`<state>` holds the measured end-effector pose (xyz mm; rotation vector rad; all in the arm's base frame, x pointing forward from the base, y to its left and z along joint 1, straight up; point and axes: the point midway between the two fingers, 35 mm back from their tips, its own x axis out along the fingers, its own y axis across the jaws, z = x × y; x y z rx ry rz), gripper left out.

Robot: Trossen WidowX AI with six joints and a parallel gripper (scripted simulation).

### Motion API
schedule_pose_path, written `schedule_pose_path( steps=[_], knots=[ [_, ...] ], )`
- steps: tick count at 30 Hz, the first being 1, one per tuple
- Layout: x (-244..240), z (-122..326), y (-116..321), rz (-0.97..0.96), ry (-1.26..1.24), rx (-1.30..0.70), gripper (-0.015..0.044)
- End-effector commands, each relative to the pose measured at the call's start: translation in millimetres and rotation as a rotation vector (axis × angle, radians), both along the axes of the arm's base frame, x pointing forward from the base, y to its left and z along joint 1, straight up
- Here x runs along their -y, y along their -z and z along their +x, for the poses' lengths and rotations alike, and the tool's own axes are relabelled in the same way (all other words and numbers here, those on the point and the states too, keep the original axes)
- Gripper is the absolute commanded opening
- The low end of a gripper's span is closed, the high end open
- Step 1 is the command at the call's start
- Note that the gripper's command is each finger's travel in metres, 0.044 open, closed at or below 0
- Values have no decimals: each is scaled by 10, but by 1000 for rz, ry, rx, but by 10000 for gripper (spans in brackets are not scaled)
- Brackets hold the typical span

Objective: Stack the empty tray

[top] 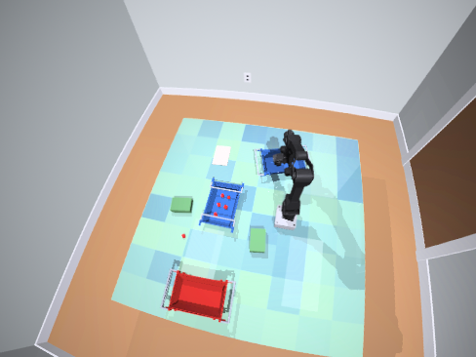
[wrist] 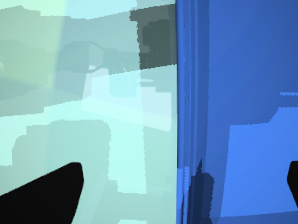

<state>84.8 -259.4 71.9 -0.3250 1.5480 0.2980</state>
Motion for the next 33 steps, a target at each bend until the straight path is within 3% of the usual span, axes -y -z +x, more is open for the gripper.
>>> schedule_pose_path(
  steps=[1,17,22,33],
  knots=[
    [3,-38,33,-6,-17,1,440],
    [18,-20,815,-6,-17,1,440],
    [12,-21,848,-6,-17,1,440],
    [12,-21,848,-6,-17,1,279]
  ],
)
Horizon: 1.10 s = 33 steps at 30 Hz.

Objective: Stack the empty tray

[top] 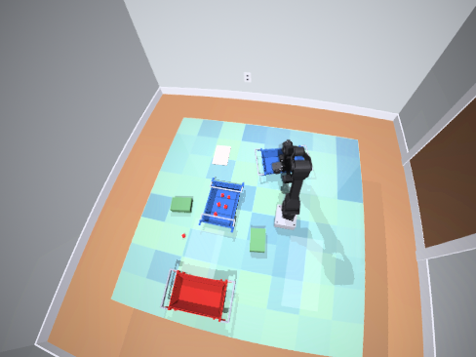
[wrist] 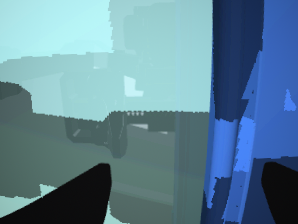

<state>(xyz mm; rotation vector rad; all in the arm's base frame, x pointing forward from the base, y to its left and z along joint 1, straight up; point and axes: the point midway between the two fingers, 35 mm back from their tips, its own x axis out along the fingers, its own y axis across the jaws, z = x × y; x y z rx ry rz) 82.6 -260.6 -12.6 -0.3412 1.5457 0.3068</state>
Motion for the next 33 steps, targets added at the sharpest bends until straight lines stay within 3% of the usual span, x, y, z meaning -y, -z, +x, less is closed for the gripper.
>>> schedule_pose_path(
  steps=[1,33],
  knots=[
    [1,1,4,-1,-2,0,264],
    [1,1,4,-1,-2,0,35]
  ],
)
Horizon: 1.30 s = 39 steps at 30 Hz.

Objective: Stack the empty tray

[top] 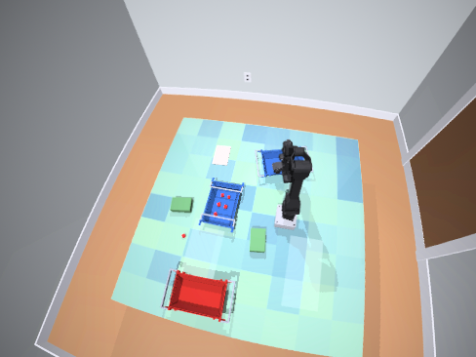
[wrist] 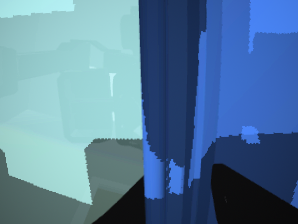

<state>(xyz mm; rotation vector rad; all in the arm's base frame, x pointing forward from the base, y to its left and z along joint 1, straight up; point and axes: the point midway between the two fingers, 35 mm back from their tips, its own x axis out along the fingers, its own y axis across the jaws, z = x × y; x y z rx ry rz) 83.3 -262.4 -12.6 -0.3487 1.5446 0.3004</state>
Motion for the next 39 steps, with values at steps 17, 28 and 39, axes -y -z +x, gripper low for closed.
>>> schedule_pose_path(
  steps=[17,28,39],
  knots=[
    [-30,-8,-801,7,-1,-3,0],
    [-17,-4,-818,7,-1,-3,0],
    [213,70,-1146,5,-1,-2,0]
  ],
)
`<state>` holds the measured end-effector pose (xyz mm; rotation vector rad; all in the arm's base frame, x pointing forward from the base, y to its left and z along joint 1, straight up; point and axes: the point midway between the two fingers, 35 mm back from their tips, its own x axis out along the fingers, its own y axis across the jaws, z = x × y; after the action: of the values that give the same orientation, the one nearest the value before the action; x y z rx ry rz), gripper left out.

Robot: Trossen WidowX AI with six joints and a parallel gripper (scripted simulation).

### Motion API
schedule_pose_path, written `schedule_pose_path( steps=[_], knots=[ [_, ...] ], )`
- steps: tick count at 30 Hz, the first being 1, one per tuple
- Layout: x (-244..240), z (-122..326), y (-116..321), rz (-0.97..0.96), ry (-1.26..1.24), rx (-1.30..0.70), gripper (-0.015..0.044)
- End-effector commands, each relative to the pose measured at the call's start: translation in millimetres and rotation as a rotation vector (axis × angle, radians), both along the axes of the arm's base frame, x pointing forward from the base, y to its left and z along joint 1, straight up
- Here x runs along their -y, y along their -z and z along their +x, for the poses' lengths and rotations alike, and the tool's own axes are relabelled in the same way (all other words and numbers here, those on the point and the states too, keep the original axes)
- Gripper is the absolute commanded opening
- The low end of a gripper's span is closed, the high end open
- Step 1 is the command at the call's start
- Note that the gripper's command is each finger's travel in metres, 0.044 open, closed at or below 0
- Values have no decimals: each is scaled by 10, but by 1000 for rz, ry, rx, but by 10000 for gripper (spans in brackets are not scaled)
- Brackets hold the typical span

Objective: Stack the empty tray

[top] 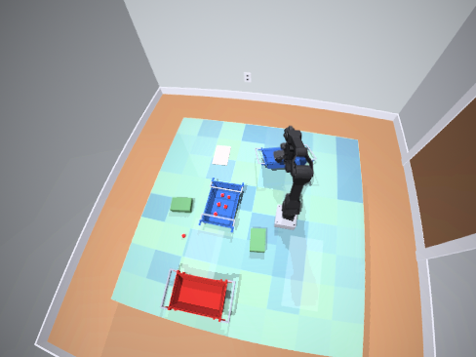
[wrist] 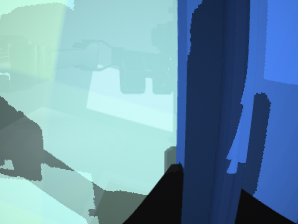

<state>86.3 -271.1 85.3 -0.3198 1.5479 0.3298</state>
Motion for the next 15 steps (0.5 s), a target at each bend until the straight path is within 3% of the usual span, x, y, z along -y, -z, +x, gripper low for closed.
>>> schedule_pose_path(
  steps=[1,15],
  knots=[
    [146,46,-201,-31,-1,9,0],
    [388,124,-664,-33,-1,9,0]
  ],
)
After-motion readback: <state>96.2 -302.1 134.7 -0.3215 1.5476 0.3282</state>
